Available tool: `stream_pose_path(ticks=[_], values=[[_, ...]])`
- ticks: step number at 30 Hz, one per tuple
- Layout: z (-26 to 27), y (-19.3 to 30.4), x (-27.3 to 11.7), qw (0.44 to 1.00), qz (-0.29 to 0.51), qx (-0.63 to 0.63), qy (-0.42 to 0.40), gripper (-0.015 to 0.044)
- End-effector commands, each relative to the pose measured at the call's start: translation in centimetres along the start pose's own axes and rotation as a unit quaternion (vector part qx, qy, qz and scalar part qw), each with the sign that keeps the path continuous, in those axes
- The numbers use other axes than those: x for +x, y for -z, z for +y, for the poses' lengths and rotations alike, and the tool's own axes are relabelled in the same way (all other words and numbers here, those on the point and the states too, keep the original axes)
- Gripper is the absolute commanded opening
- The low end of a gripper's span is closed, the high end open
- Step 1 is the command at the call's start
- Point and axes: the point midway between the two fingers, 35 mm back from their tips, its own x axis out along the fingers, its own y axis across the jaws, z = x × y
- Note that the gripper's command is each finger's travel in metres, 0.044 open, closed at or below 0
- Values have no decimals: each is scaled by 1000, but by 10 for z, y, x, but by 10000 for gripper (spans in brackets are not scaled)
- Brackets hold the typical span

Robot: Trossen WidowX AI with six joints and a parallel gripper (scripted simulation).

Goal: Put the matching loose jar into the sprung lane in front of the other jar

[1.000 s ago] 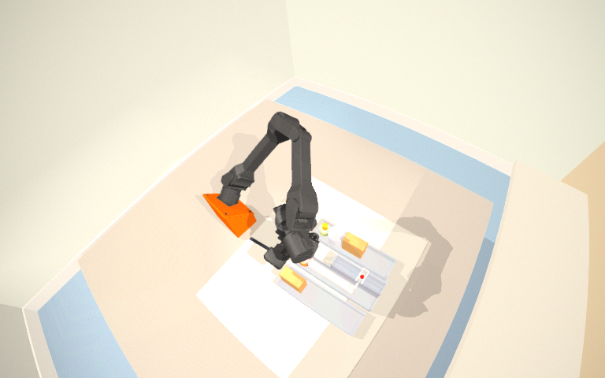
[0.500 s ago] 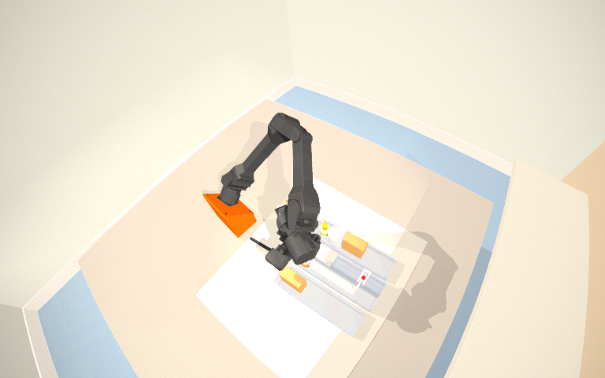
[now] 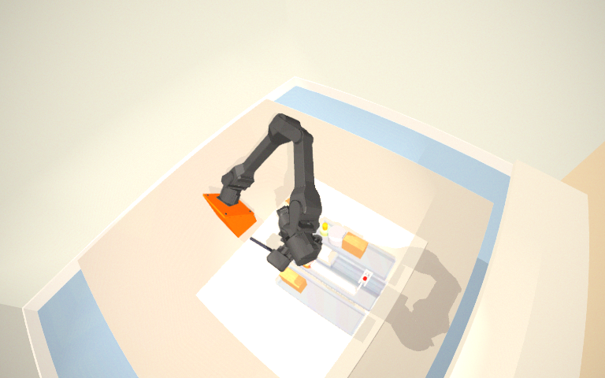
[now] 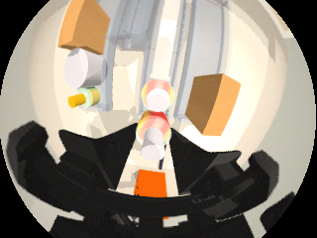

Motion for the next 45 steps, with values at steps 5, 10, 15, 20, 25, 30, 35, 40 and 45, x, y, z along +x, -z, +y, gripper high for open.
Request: stream_pose_path(ticks=[5,10,15,20,25,30,35,40,45], values=[[1,-11,-4,1000,-12,-7,0,0],[1,-12,-4,1000,-12,-7,0,0],[2,-14,-4,1000,-12,-7,0,0],[2,-16,-5,1000,-12,-7,0,0],[2,-18,-5,1000,-12,-7,0,0],[2,-19,-6,1000,-12,-7,0,0],[2,-21,-6,1000,-12,-7,0,0],[3,-23,-7,1000,-12,-7,0,0],[3,-25,-7,1000,-12,-7,0,0]])
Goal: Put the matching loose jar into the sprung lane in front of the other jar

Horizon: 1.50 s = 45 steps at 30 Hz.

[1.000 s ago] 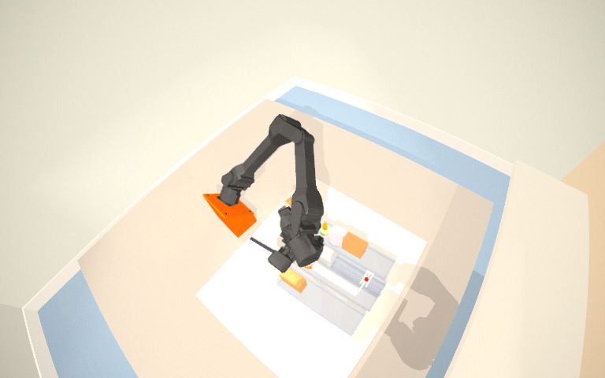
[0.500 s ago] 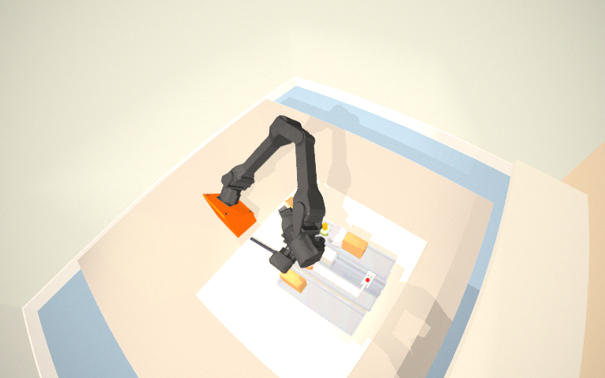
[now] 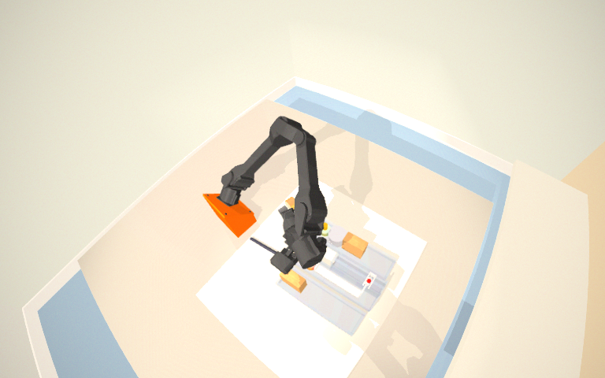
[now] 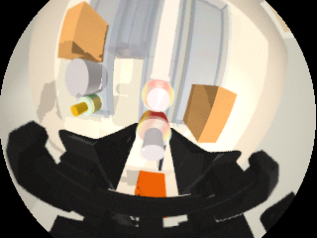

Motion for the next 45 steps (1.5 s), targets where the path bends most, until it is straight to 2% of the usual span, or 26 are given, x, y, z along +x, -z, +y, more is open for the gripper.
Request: stream_pose_path(ticks=[1,45], values=[[2,-10,-4,1000,-13,-8,0,0],[3,-18,-4,1000,-13,-8,0,0]])
